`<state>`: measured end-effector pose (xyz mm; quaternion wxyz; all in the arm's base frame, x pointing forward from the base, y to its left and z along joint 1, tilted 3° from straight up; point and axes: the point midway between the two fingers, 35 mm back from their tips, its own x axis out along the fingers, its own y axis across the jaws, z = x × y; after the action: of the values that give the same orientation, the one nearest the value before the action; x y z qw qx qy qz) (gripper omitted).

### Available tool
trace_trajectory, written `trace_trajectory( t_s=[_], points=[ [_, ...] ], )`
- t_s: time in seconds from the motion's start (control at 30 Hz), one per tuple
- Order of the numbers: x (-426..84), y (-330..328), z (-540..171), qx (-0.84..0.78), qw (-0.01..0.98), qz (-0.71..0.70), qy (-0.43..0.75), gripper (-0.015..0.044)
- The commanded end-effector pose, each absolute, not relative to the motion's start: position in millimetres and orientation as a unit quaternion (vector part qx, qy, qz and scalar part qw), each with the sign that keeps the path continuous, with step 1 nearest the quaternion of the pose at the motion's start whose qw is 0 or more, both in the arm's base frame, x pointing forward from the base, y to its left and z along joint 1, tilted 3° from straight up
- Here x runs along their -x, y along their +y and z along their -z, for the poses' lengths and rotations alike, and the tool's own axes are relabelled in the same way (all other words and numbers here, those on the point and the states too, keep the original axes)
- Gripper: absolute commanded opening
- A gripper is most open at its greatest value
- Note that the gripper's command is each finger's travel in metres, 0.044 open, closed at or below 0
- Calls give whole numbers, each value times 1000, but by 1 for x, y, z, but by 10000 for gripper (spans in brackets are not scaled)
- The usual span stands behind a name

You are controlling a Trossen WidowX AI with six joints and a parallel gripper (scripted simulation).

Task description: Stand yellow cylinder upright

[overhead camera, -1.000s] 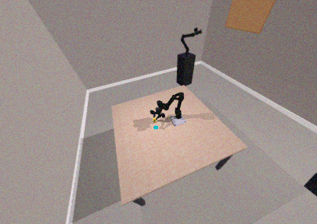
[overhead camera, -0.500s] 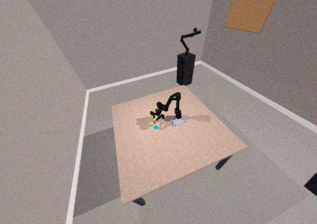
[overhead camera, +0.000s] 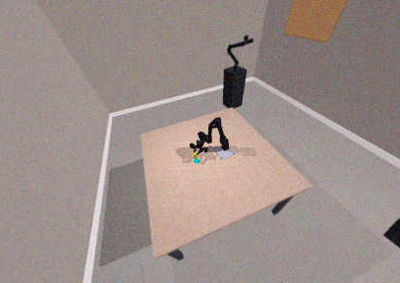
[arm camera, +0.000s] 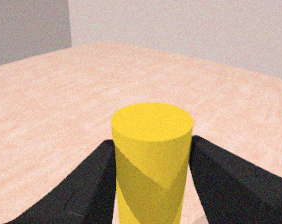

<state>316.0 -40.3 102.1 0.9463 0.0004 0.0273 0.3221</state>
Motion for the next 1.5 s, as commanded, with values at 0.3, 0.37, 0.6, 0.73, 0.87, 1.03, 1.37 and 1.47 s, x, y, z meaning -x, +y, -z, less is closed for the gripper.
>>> trace_trajectory(
  t_s=[0.3, 0.37, 0.6, 0.73, 0.87, 1.03, 1.37, 1.47],
  points=[
    [-311, -36, -73, -3, 947, -320, 29, 105],
    [-311, -35, -71, -3, 947, -320, 29, 105],
    [-312, -34, -54, 10, 946, -323, 33, 105],
    [-313, -33, -52, 12, 945, -324, 34, 105],
    [-313, -33, -52, 12, 945, -324, 34, 105],
    [-313, -33, -52, 12, 945, -324, 34, 131],
    [-313, -33, -52, 12, 945, -324, 34, 394],
    [-313, -33, -52, 12, 945, -324, 34, 400]
  ],
)
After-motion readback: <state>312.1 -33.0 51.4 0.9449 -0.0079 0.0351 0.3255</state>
